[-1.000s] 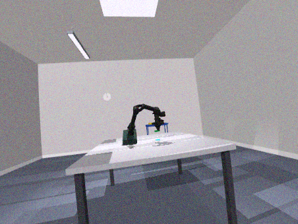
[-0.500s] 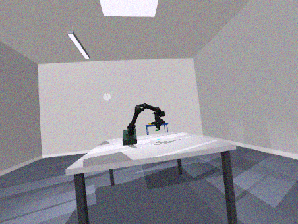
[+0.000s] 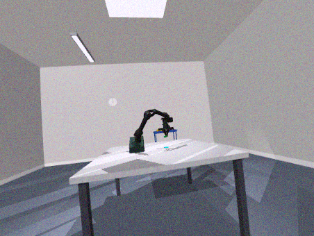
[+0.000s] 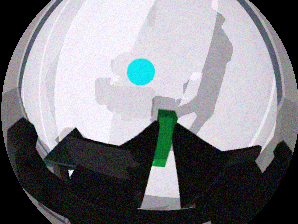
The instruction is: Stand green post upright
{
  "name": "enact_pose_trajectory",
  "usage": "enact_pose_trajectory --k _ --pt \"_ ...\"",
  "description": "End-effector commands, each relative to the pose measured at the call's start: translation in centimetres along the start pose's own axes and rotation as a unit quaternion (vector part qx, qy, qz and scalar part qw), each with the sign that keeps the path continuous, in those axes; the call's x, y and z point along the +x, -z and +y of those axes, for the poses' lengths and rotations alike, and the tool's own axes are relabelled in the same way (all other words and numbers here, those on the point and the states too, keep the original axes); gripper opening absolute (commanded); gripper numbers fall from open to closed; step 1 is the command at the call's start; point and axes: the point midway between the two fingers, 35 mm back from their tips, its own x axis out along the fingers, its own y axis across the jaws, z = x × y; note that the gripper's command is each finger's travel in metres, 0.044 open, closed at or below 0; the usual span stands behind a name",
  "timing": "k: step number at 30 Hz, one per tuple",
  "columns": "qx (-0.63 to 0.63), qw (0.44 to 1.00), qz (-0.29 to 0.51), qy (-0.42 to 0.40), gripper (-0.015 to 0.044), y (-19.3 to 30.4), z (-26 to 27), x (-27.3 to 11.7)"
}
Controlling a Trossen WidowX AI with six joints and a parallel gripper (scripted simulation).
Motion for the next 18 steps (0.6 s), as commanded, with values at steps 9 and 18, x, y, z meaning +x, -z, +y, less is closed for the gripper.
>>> enact_pose_trajectory --k 9,18 --pt "-0.094 0.996 0.002 -0.003 0.0023 -2.7 2.5 -0.3" --pt "-0.162 0.987 0.006 -0.004 0.0023 -4.5 4.6 -0.3"
